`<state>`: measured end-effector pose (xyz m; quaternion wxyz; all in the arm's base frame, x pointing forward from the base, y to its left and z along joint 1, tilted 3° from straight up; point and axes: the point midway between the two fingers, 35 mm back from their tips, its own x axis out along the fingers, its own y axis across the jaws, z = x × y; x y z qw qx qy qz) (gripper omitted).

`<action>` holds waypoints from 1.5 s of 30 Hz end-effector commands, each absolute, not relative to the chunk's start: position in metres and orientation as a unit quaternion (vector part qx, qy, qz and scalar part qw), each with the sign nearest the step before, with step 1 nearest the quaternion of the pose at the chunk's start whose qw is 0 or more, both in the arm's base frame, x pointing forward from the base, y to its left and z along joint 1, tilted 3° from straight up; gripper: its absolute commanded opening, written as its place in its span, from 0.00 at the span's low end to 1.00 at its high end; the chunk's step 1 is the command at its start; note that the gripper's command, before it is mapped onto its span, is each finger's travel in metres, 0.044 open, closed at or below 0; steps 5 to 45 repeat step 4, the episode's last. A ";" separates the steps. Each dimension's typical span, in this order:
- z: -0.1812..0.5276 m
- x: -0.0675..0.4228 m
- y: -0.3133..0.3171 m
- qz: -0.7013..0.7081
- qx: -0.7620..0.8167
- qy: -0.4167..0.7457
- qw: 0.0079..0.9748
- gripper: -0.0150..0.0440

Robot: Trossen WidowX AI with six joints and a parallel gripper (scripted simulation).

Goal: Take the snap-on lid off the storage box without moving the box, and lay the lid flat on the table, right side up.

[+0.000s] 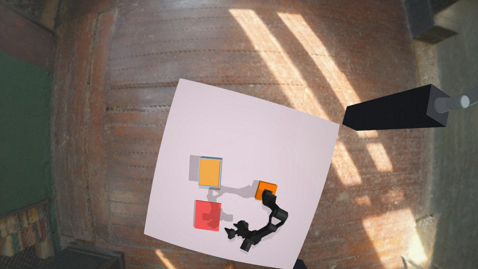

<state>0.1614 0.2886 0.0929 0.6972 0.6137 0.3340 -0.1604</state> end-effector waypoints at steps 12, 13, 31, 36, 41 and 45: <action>0.093 0.162 0.288 -0.161 0.615 0.332 0.697 1.00; 0.093 0.162 0.288 -0.161 0.615 0.332 0.697 1.00; 0.093 0.162 0.288 -0.161 0.615 0.332 0.697 1.00; 0.093 0.162 0.288 -0.161 0.615 0.332 0.697 1.00; 0.093 0.162 0.288 -0.161 0.615 0.332 0.697 1.00; 0.093 0.162 0.288 -0.161 0.615 0.332 0.697 1.00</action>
